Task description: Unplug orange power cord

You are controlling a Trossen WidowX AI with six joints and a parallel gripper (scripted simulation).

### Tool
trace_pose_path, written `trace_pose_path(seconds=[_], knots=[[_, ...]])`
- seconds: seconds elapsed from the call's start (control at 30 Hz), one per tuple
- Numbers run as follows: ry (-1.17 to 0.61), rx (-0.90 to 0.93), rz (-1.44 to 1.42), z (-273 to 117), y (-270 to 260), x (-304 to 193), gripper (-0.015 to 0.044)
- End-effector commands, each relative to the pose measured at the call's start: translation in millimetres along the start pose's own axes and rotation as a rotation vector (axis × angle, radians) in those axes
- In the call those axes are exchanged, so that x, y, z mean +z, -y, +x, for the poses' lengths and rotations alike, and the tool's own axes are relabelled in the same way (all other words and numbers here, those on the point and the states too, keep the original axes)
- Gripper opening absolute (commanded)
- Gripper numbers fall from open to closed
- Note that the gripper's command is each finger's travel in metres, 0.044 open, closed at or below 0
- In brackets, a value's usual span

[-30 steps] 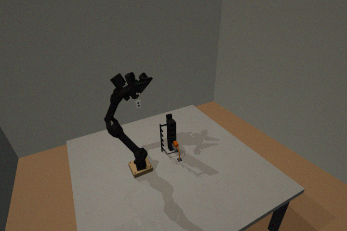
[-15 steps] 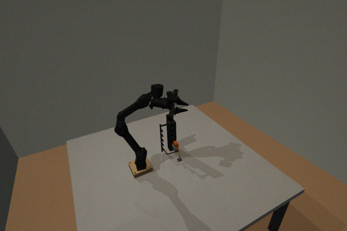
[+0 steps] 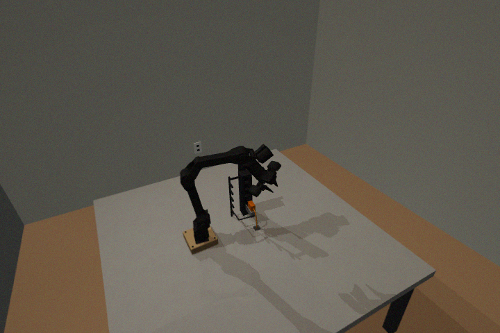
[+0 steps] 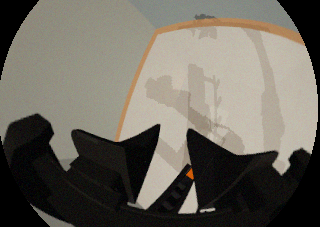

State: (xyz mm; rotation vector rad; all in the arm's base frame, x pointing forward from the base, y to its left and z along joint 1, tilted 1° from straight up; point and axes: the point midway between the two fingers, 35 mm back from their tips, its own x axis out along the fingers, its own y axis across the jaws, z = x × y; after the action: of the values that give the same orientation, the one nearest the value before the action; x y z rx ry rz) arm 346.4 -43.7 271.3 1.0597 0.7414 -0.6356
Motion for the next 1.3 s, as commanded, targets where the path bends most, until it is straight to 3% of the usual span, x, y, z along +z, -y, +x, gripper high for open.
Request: trace_pose_path(seconds=[0.0,0.27,1.27], knots=[[-0.114,-0.157,0.078,35,24,-37,0.0160],[-0.245,-0.579,0.244,80,94,-117,0.0160],[-0.249,-0.588,0.248,75,85,-152,0.0160]])
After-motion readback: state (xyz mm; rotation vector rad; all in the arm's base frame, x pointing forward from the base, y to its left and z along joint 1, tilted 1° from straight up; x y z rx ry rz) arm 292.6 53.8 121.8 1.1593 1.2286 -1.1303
